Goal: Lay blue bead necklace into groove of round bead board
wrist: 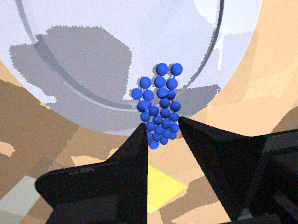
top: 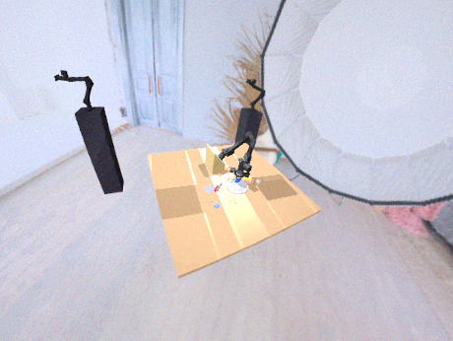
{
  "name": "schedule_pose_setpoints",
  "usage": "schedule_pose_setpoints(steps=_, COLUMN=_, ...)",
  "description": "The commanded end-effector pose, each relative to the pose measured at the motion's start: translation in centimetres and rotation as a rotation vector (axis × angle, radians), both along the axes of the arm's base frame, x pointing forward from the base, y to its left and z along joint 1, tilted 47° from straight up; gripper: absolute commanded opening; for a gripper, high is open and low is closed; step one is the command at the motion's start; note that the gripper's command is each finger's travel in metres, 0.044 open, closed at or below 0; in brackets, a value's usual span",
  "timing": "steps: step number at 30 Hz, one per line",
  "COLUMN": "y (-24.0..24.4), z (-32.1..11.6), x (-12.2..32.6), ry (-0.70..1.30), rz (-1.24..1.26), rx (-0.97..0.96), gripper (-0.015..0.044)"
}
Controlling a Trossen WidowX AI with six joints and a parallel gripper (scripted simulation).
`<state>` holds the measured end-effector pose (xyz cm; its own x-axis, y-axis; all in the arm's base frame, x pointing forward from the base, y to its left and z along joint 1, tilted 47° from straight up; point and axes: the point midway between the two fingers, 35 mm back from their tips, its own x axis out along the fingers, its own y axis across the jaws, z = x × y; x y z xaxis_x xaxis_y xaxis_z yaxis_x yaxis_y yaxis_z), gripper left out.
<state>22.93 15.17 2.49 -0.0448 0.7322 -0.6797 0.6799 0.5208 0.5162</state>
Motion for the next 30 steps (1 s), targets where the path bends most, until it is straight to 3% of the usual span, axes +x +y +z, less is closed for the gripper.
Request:
schedule_pose_setpoints(steps=1, y=0.0, z=0.0, x=0.0, ry=-0.001, rz=0.002, rx=0.002, gripper=0.0)
schedule_pose_setpoints(steps=20, y=-1.9, z=1.6, x=0.1, ry=0.004, rz=-0.001, rx=-0.002, gripper=0.0)
schedule_pose_setpoints(steps=30, y=-2.2, z=1.3, x=3.1, ry=0.002, rz=-0.001, rx=-0.002, gripper=0.0)
